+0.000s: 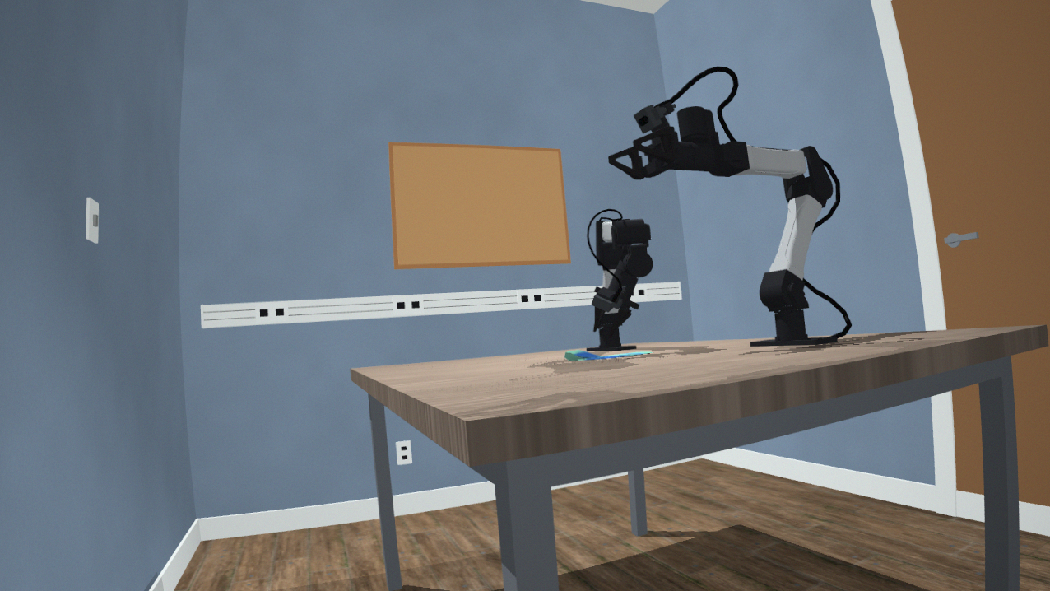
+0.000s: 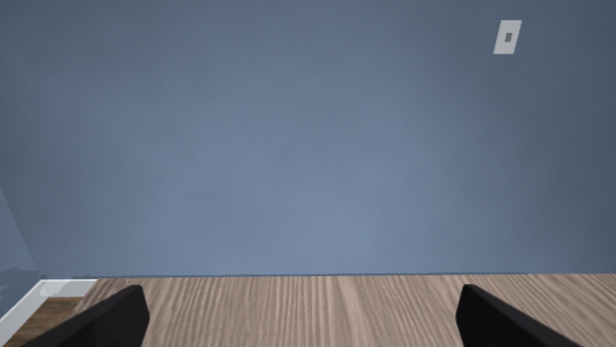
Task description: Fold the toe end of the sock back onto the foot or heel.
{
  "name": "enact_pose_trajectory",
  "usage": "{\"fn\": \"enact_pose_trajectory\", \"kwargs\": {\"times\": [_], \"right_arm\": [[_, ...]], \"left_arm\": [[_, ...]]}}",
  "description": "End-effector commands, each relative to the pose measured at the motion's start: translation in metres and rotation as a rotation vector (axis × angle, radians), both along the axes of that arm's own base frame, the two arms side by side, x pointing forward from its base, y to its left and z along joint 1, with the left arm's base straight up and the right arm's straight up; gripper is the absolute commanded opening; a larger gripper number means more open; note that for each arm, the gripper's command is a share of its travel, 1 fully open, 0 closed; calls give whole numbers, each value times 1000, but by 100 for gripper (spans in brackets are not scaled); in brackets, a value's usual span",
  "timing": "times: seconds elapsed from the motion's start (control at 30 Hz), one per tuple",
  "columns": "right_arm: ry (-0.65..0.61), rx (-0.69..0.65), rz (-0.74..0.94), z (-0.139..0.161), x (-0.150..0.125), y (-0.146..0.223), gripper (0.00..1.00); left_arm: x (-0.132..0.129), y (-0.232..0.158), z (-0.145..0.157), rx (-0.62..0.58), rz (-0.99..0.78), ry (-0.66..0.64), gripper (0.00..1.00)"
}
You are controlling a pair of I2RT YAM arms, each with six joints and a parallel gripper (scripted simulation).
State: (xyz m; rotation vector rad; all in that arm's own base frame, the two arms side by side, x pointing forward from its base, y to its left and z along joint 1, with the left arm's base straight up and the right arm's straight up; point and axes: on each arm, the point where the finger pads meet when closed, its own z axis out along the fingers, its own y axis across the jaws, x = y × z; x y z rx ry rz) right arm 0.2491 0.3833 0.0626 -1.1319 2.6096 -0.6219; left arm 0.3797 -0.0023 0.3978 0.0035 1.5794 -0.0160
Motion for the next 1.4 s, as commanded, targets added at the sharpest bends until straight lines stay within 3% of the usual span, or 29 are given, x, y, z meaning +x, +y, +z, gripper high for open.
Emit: {"fn": "enact_pose_trajectory", "kwargs": {"times": [0.0,0.17,0.83,0.87,1.07,1.37], "right_arm": [[-16,49,-23,33,1,-4,38],[6,0,-28,22,-3,-15,38],[-12,21,-13,29,-4,-7,38],[-10,-1,-35,30,8,-22,38],[-32,193,-73,44,38,-12,38],[-70,340,-128,68,73,-30,38]], "left_arm": [[-4,0,14,-2,-1,-37,100],[-4,0,14,-2,-1,-37,100],[-4,0,14,-2,-1,-37,100],[-4,0,15,-1,1,-40,100],[-5,3,20,9,15,-49,100],[-6,4,23,11,18,-52,100]]}}
